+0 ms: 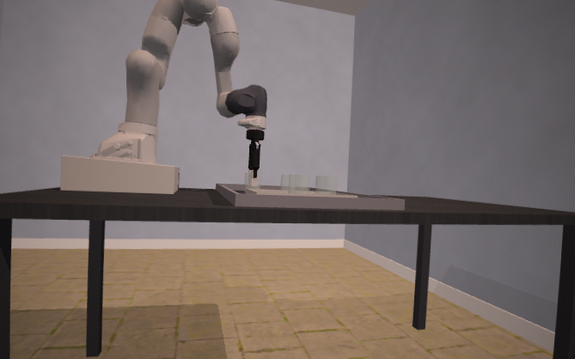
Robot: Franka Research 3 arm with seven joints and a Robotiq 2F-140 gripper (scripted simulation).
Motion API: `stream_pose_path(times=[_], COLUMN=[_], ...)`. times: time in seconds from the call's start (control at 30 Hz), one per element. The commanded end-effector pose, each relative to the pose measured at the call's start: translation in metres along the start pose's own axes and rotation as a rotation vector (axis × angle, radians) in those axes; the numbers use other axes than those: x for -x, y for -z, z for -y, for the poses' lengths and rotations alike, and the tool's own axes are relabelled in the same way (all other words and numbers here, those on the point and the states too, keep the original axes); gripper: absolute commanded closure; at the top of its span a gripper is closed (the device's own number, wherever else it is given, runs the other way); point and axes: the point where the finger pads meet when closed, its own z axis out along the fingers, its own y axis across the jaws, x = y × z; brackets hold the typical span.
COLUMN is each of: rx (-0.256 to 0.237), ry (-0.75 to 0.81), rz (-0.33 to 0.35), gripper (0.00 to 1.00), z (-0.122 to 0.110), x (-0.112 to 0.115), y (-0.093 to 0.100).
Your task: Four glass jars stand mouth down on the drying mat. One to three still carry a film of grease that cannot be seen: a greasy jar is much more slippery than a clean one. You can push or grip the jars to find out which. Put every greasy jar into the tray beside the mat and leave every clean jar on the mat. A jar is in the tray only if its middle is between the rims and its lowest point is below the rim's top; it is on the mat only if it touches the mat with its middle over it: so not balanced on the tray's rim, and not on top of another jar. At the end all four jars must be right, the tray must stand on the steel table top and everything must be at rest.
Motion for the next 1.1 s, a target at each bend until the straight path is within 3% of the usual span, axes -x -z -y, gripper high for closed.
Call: stream_pose_path(times=[0.0, 0.27, 0.3, 0.73, 1.07], rx=[0.000, 0.000, 0.000, 0.000, 0.000], ry=[-0.005, -0.005, -0.005, -0.005, -0.005], rz=[0.002, 0.002, 0.002, 0.002, 0.002], gripper=[0.65, 0.65, 1.00, 1.00, 1.00], z=[0.000, 0.000, 0.000, 0.000, 0.000], x=[0.001, 0.001, 0.001, 0.001, 0.001], y=[-0.001, -0.001, -0.001, -0.001, 0.023])
